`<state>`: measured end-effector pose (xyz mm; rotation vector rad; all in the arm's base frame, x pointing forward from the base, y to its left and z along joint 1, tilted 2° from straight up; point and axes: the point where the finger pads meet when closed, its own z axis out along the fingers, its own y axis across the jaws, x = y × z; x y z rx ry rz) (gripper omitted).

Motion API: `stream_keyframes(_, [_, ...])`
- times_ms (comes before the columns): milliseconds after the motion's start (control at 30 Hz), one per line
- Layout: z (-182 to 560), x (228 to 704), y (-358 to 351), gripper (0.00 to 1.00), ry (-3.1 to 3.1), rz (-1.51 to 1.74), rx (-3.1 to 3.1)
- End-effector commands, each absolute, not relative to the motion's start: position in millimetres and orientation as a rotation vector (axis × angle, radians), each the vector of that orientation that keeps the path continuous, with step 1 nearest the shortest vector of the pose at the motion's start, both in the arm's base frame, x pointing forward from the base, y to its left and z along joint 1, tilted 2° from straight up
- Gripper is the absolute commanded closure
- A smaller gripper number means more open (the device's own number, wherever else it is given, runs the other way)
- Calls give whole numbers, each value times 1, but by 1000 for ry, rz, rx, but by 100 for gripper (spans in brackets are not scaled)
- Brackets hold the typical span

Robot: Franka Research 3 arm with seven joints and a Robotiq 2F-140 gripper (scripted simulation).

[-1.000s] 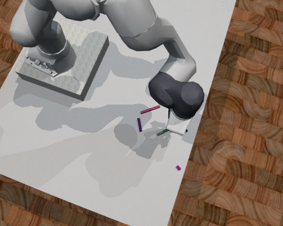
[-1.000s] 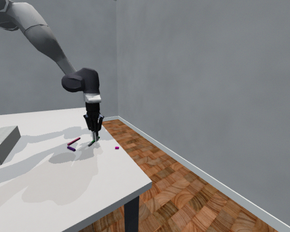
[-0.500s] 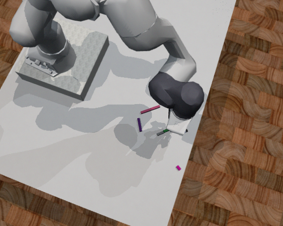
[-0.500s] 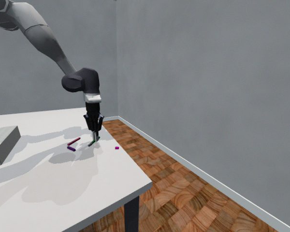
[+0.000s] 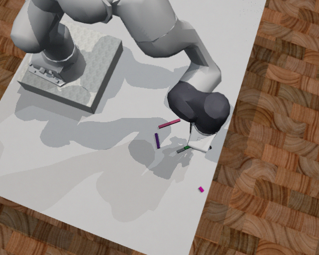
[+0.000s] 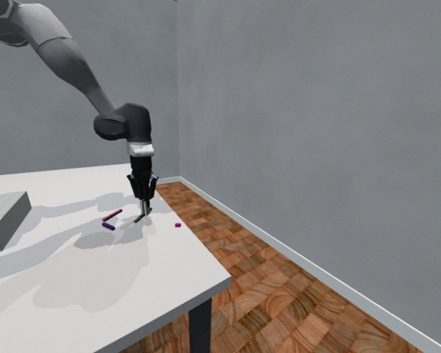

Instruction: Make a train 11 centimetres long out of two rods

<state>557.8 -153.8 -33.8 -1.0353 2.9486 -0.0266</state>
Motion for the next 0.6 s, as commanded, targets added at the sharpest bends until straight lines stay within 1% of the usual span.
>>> stream_keyframes(0, [-33, 560, -154, 88, 2943, -30, -1040])
stream_keyframes(133, [-33, 560, -154, 88, 2943, -30, -1040])
stream_keyframes(167, [-33, 560, -154, 85, 2943, -30, -1040])
stream_keyframes(333, [-33, 560, -154, 83, 2943, -30, -1040])
stream_keyframes(367, [-33, 560, -154, 81, 2943, -30, -1040])
stream_keyframes(433, [-33, 560, -154, 81, 2943, -30, -1040])
stream_keyframes(467, [-33, 560, -154, 79, 2943, -30, -1040])
stream_keyframes(533, [-33, 560, -154, 79, 2943, -30, -1040])
stream_keyframes(567, [-33, 560, -154, 77, 2943, -30, -1040])
